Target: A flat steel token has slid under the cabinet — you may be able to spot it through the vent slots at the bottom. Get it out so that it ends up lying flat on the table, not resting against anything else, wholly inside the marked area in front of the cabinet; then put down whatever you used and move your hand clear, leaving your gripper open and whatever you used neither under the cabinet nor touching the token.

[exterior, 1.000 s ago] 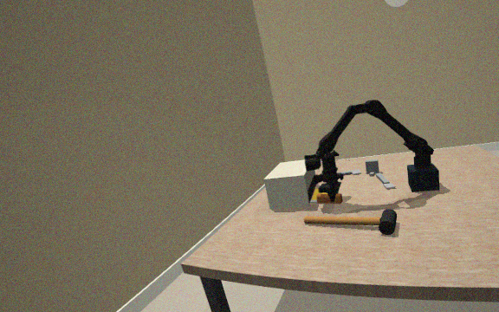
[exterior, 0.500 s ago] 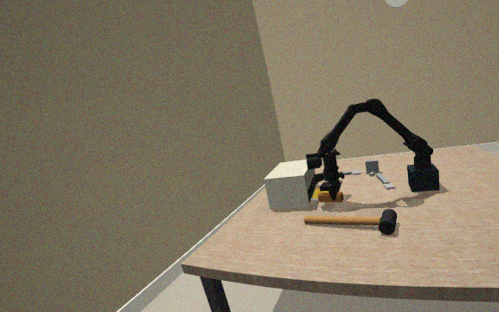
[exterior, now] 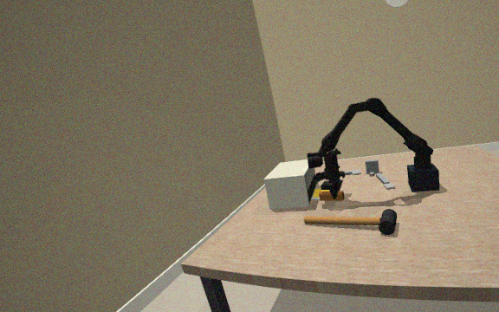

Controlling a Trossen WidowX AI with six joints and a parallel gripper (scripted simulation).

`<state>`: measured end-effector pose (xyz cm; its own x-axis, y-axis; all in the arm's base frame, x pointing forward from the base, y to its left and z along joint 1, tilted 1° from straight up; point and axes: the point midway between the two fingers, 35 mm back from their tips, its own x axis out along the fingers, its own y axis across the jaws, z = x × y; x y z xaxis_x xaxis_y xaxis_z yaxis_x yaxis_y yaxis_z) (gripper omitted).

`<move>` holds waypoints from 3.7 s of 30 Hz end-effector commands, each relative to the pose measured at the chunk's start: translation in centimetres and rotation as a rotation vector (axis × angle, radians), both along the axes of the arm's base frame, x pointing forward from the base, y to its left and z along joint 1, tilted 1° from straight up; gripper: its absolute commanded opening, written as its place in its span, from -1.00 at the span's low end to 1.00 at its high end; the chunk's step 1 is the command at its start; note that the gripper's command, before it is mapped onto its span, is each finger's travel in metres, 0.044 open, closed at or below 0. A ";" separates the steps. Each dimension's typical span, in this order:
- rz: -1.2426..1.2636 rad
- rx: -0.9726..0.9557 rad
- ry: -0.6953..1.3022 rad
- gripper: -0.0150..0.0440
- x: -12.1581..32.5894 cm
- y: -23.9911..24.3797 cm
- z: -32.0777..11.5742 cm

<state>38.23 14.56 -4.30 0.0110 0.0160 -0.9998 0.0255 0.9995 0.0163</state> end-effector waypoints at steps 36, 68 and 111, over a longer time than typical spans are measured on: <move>-0.008 -0.008 0.004 -0.49 -1.4 -1.9 -0.2; -0.008 -0.008 0.006 -0.49 -4.7 -1.7 -0.2; -0.008 -0.008 0.010 -0.49 -9.4 -1.5 -0.3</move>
